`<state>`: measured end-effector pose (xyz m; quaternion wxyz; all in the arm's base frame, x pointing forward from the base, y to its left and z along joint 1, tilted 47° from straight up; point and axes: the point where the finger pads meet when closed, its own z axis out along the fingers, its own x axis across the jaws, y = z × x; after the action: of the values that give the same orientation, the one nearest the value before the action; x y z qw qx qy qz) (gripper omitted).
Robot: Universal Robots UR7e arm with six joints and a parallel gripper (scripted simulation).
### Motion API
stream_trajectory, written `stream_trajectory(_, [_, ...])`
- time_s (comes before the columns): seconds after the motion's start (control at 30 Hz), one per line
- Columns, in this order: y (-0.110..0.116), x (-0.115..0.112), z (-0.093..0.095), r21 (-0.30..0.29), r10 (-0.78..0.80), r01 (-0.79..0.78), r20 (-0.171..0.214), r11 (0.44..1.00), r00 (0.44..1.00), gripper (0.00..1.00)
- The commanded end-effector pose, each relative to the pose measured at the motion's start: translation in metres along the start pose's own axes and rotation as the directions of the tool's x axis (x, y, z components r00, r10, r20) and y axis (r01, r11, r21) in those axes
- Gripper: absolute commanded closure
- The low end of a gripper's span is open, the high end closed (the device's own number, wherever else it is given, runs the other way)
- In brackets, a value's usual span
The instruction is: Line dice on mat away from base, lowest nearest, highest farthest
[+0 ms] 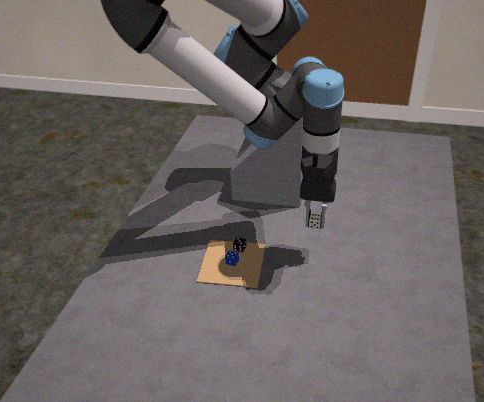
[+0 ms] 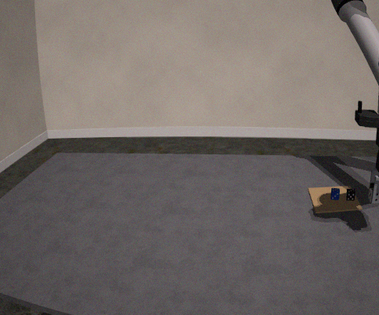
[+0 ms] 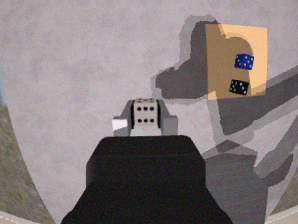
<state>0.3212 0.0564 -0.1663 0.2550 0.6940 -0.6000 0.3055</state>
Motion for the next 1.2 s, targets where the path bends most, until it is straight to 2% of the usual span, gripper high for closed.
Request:
stream_trajectory(0.0, [0.0,-0.001,-0.008,-0.001,0.001,-0.001,0.001,1.0,1.0,0.51])
stream_trajectory(0.47, [0.0,0.0,-0.008,-0.004,0.001,-0.001,0.0,1.0,1.0,0.51])
stream_trajectory(0.6, [-0.011,0.009,-0.01,-0.003,0.012,-0.012,0.004,1.0,1.0,0.51])
stream_trajectory(0.67, [-0.024,0.022,-0.011,-0.003,0.024,-0.024,0.008,1.0,1.0,0.51])
stream_trajectory(0.77, [-0.051,0.054,-0.012,-0.003,0.05,-0.05,0.014,0.999,0.999,0.51])
stream_trajectory(0.83, [-0.051,0.054,-0.012,-0.003,0.05,-0.05,0.014,0.999,0.999,0.51])
stream_trajectory(0.93, [-0.079,0.098,-0.013,-0.003,0.081,-0.081,0.015,0.997,0.997,0.51])
stream_trajectory(0.97, [-0.079,0.098,-0.013,-0.003,0.081,-0.081,0.015,0.997,0.997,0.51])
stream_trajectory(1.03, [-0.093,0.129,-0.013,-0.002,0.101,-0.101,0.011,0.995,0.995,0.51])
stream_trajectory(1.07, [-0.093,0.129,-0.013,-0.002,0.101,-0.101,0.011,0.995,0.995,0.51])
stream_trajectory(1.17, [-0.107,0.167,-0.012,-0.002,0.125,-0.125,0.004,0.992,0.992,0.51])
